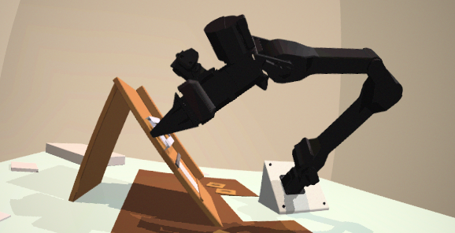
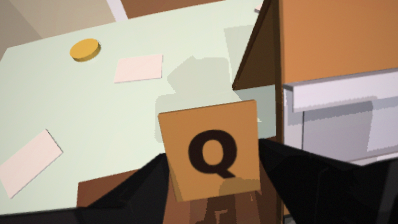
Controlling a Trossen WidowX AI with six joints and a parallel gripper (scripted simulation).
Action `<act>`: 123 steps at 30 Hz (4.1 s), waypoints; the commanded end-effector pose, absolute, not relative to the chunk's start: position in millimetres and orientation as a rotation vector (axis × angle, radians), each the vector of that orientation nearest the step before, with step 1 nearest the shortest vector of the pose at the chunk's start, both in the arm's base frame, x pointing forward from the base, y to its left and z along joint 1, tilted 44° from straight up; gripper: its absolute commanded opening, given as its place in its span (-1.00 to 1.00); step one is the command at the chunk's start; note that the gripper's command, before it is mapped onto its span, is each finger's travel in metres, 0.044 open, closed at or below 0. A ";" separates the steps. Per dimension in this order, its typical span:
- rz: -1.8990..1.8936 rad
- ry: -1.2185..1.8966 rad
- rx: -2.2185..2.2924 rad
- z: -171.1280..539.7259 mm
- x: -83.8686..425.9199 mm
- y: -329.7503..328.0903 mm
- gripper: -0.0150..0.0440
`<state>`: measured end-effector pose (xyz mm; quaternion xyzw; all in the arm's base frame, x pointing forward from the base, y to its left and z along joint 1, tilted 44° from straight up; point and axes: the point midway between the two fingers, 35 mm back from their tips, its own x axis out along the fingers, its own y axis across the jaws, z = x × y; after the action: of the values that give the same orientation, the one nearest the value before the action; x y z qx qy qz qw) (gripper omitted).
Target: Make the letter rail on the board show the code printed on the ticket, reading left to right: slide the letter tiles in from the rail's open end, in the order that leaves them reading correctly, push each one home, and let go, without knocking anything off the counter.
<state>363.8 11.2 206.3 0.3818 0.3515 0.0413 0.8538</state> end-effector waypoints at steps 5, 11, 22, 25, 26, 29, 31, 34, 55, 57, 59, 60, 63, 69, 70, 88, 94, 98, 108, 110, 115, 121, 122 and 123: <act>0.091 0.736 0.800 204.2 363.4 7.9 -0.49; 0.091 0.736 0.800 202.1 362.9 5.8 -0.49; 0.091 0.736 0.800 198.1 362.0 2.0 -0.49; 0.091 0.736 0.800 197.1 361.7 0.9 -0.49; 0.091 0.736 0.800 196.8 361.6 0.6 -0.49; 0.091 0.736 0.800 195.7 361.4 -0.5 -0.49; 0.091 0.736 0.800 195.0 361.2 -1.2 -0.49; 0.091 0.736 0.800 194.0 360.9 -2.3 -0.49; 0.090 0.737 0.799 186.8 359.0 -9.9 -0.49; 0.090 0.737 0.799 186.2 358.8 -10.6 -0.49; 0.090 0.737 0.799 185.5 358.6 -11.3 -0.49; 0.090 0.737 0.799 185.1 358.5 -11.7 -0.49; 0.090 0.737 0.799 184.1 358.2 -12.8 -0.49; 0.090 0.737 0.799 182.1 357.7 -14.9 -0.49; 0.090 0.737 0.799 181.7 357.6 -15.3 -0.49; 0.090 0.737 0.799 175.6 355.9 -21.8 -0.49; 0.090 0.737 0.798 173.5 355.4 -23.9 -0.49; 0.090 0.737 0.798 172.2 355.0 -25.4 -0.49; 0.090 0.737 0.798 168.8 354.1 -29.0 -0.49; 0.090 0.737 0.798 168.1 353.9 -29.7 -0.49; 0.090 0.737 0.798 166.4 353.4 -31.5 -0.49; 0.090 0.737 0.798 164.4 352.9 -33.7 -0.49; 0.089 0.737 0.798 164.0 352.8 -34.0 -0.49; 0.089 0.737 0.798 163.7 352.7 -34.4 -0.49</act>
<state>352.7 -32.7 164.3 0.3807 0.3521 0.0407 0.8541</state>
